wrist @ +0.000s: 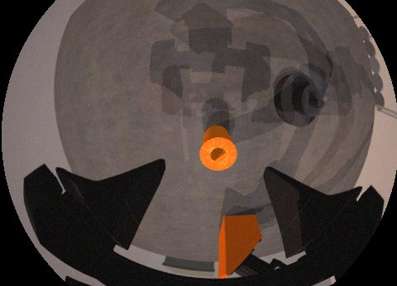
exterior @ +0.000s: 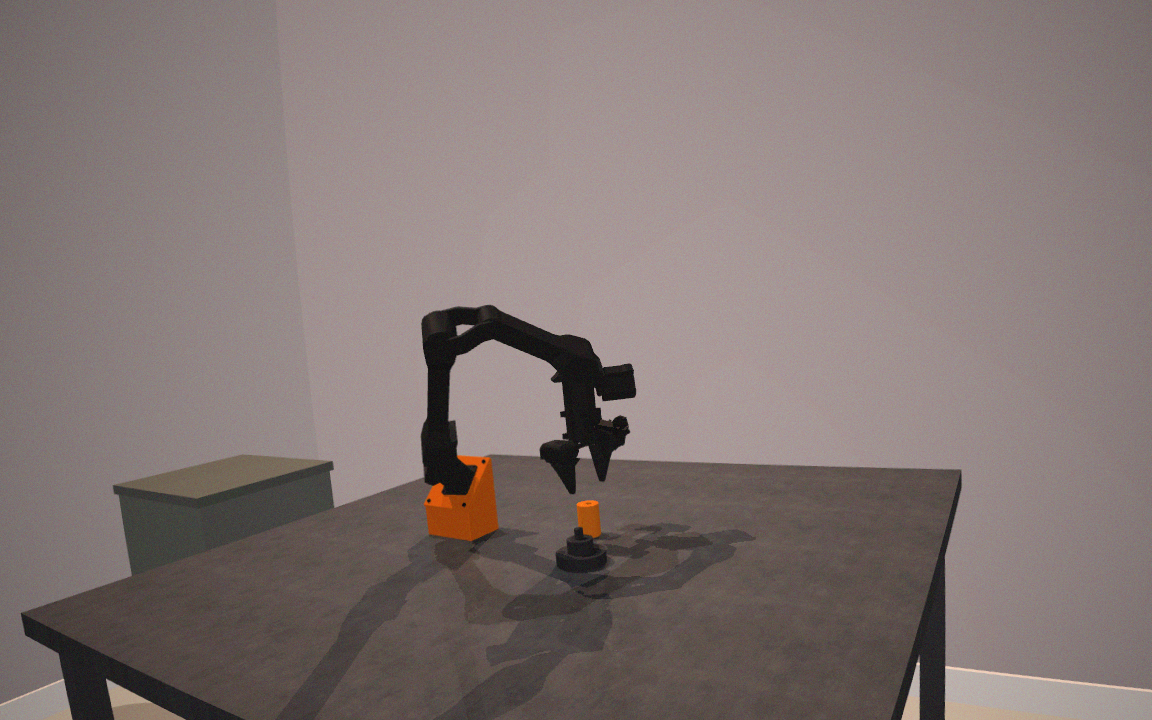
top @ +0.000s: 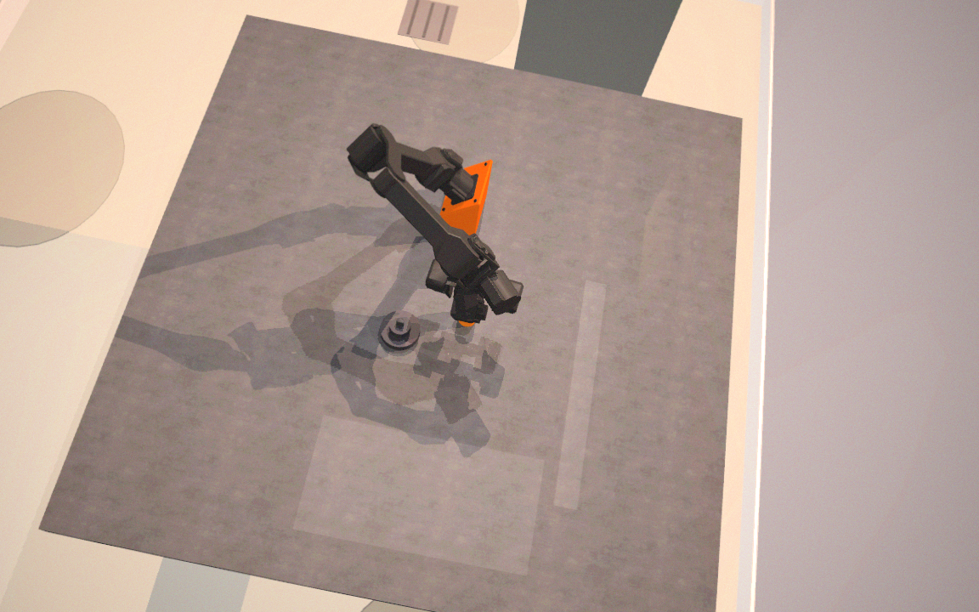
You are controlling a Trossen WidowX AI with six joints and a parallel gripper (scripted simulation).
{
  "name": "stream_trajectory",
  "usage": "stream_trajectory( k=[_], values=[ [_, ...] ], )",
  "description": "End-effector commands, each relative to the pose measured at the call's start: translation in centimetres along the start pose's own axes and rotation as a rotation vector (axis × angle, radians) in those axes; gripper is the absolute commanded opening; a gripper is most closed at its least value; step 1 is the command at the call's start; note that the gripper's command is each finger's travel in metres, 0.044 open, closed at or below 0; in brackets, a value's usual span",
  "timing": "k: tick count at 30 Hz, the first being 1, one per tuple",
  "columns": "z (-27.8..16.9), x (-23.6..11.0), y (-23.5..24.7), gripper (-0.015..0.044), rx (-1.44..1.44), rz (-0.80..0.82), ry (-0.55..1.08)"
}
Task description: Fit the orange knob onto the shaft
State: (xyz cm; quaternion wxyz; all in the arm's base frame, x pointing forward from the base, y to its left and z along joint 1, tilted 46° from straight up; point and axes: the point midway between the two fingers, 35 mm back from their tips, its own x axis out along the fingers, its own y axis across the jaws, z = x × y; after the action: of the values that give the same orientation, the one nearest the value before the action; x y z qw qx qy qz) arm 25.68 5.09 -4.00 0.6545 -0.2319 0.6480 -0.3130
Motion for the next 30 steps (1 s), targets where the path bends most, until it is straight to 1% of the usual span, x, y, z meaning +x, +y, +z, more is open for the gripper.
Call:
stream_trajectory(
  k=[1, 6, 30],
  values=[
    [-0.1, 1.4, -0.2, 0.0440, -0.006, -0.007, 0.003],
    [-0.1, 1.7, -0.2, 0.0440, -0.006, -0.007, 0.003],
    [0.0, 5.6, -0.2, 0.0440, -0.006, -0.006, 0.003]
  ],
)
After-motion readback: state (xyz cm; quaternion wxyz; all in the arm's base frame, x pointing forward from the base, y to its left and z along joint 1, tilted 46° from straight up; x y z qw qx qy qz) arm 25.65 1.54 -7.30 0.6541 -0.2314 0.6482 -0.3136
